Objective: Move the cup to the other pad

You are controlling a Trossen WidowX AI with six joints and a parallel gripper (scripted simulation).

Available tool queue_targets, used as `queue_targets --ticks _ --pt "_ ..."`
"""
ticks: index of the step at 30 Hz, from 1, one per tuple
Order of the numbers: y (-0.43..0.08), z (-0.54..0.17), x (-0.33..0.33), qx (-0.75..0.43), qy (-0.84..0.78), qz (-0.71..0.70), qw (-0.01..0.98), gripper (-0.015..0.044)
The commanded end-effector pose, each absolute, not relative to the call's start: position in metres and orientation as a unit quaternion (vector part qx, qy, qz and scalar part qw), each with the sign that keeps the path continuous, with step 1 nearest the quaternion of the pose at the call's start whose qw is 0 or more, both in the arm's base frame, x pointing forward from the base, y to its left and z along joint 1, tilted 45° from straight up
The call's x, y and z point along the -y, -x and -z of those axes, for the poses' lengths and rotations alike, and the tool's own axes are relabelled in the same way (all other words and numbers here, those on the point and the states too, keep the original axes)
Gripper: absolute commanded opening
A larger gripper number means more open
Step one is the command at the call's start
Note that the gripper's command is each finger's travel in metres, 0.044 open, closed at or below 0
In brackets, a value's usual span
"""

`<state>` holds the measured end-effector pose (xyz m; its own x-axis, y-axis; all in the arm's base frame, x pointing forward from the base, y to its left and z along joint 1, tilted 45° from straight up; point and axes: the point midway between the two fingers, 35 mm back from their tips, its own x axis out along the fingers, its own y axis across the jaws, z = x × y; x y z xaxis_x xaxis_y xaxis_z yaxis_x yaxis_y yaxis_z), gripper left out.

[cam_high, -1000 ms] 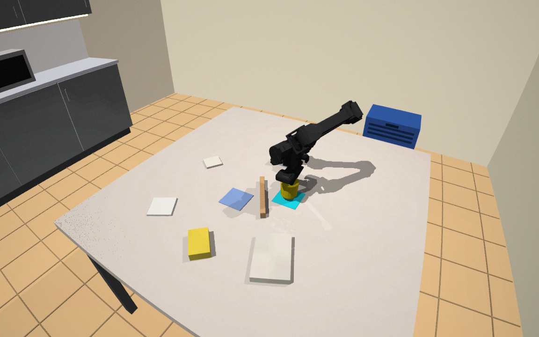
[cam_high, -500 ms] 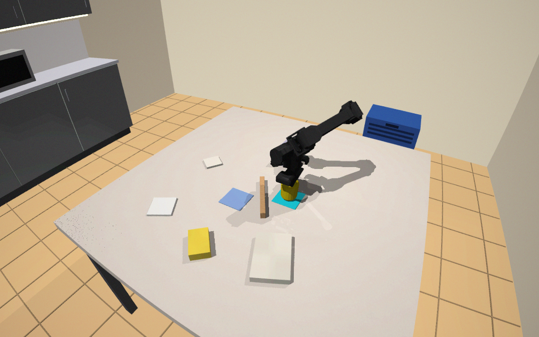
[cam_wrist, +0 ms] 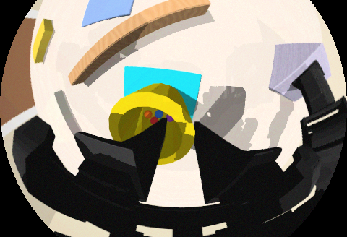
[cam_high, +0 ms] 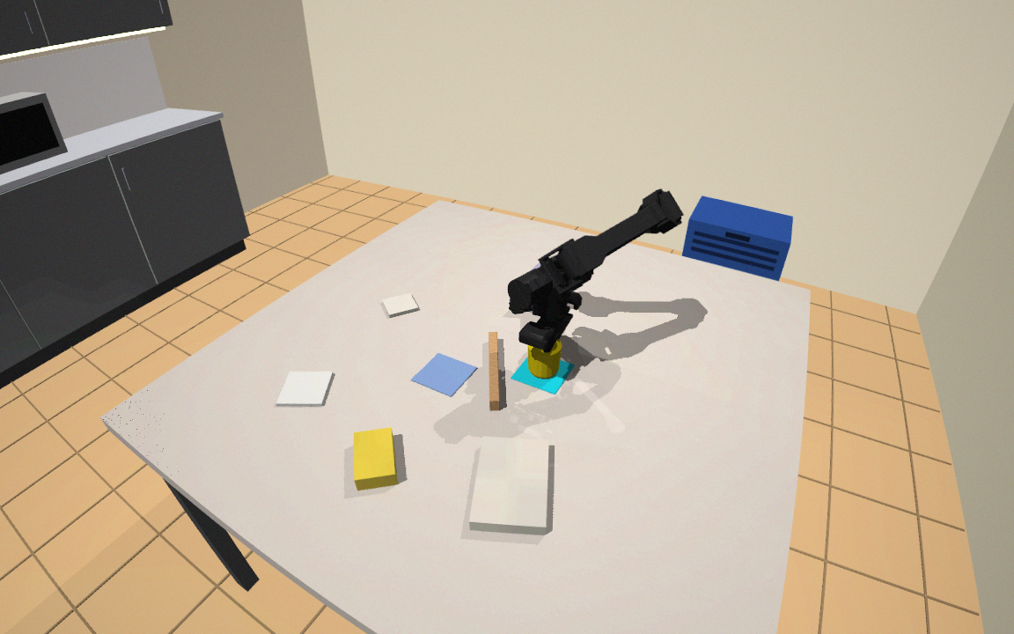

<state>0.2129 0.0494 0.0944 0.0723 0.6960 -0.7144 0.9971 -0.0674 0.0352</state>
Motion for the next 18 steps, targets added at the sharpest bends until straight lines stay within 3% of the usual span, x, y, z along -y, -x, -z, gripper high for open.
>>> queue_targets --ticks 1,18 --pt "-0.213 -0.095 -0.049 -0.625 -0.678 0.272 0.277 0.0147" --pt "-0.212 -0.109 -0.034 -0.624 -0.678 0.273 0.277 0.0147"
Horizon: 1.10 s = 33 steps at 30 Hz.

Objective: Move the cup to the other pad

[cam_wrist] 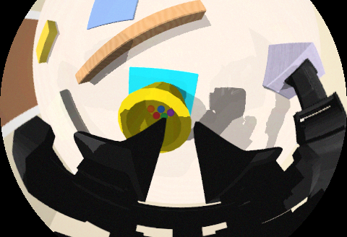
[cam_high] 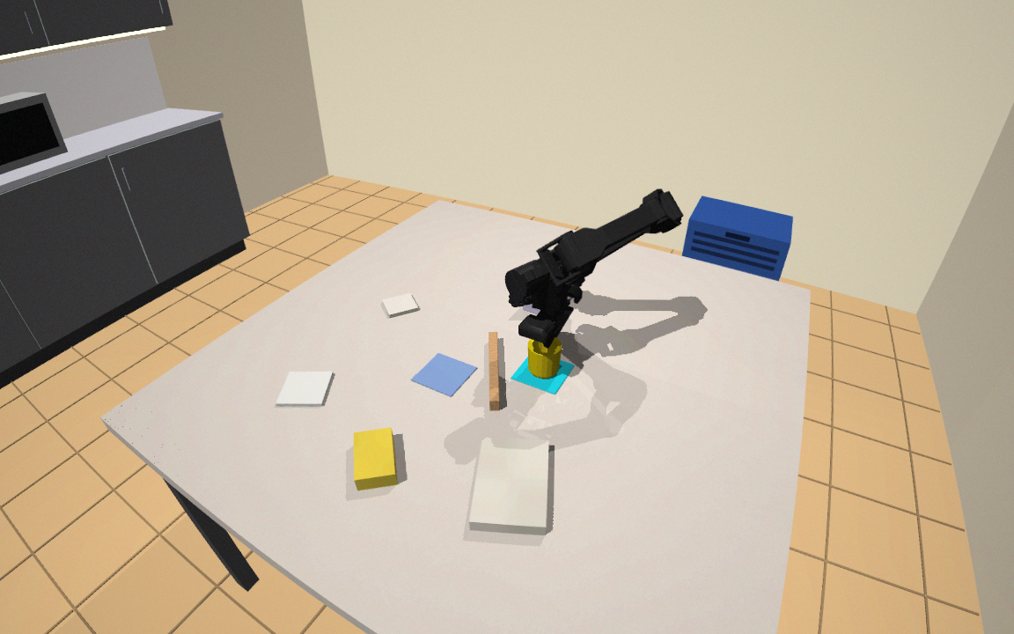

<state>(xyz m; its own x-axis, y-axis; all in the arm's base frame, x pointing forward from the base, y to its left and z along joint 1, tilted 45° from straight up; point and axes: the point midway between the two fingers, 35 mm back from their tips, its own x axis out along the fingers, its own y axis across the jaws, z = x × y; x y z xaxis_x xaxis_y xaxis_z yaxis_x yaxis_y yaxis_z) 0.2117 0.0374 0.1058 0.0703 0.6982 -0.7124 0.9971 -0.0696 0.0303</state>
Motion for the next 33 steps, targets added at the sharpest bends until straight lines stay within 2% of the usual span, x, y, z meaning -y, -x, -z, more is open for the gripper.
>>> queue_targets --ticks 1,24,33 --pt "-0.212 -0.109 -0.033 -0.624 -0.678 0.273 0.277 0.0147" --pt "-0.209 -0.129 -0.014 -0.624 -0.679 0.272 0.275 0.0147" --pt "-0.209 -0.126 -0.017 -0.624 -0.68 0.272 0.272 0.0383"
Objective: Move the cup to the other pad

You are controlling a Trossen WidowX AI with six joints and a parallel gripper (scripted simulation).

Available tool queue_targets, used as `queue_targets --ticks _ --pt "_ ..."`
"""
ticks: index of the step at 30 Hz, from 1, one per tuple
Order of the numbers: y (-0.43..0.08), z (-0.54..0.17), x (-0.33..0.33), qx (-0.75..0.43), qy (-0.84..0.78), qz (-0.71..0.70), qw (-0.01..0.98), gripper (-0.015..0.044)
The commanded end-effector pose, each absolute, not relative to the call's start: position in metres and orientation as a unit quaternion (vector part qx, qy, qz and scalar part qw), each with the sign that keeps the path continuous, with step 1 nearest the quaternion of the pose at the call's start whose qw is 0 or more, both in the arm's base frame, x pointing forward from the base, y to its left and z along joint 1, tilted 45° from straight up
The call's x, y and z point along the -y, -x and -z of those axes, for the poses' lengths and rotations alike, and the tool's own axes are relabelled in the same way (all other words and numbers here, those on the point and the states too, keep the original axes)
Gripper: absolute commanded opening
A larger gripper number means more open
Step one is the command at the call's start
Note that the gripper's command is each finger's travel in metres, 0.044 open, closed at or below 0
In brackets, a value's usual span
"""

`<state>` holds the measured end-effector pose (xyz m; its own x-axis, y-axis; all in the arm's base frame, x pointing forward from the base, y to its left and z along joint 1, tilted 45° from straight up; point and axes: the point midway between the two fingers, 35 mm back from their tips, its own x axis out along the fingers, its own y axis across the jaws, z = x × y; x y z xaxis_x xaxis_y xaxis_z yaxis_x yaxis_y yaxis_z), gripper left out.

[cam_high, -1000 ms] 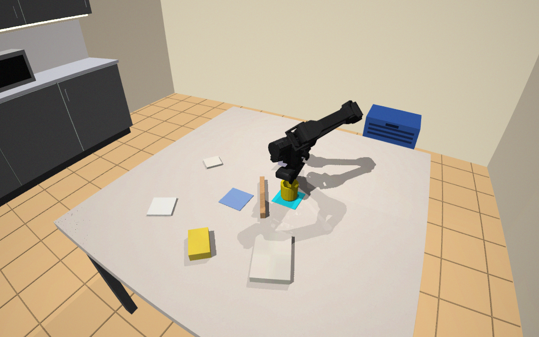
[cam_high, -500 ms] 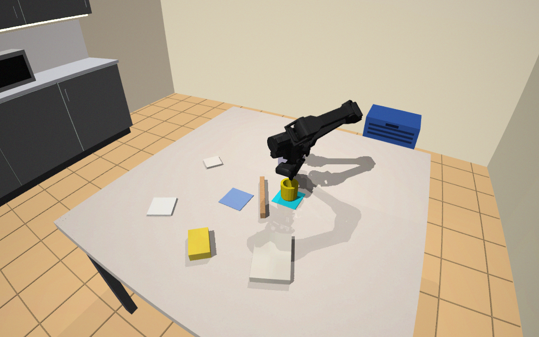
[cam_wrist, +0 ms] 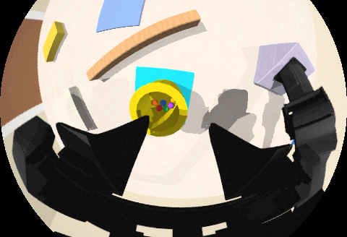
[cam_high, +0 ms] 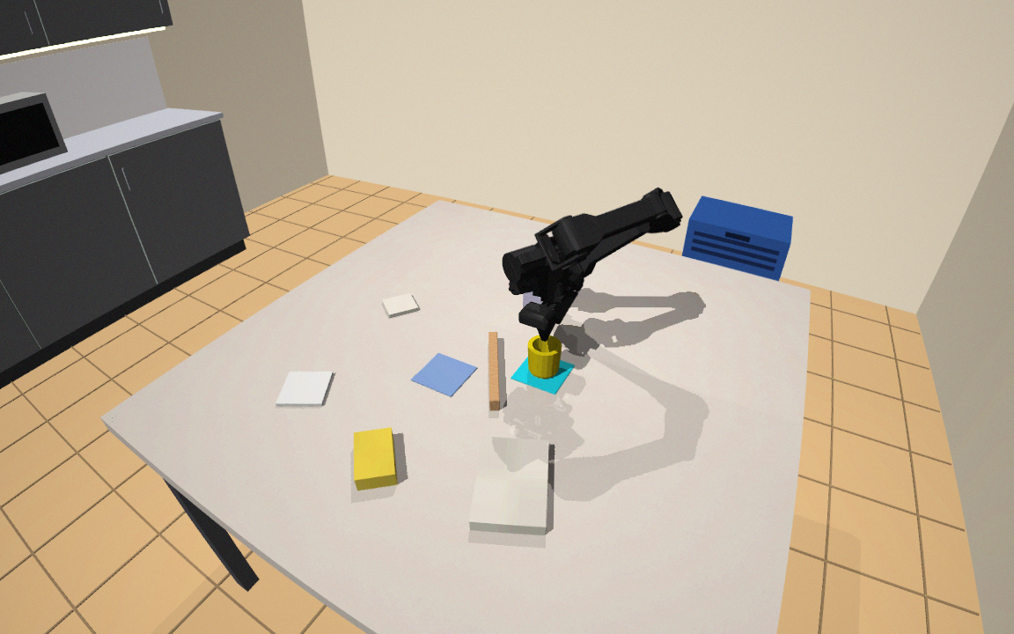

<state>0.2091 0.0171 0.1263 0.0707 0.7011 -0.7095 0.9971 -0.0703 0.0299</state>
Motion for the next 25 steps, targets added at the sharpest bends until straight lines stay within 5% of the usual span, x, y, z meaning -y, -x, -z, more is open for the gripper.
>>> queue_targets --ticks 1,25 --pt "-0.209 -0.127 -0.016 -0.623 -0.68 0.273 0.273 0.0409" --pt "-0.205 -0.17 0.025 -0.584 -0.701 0.283 0.297 0.044"
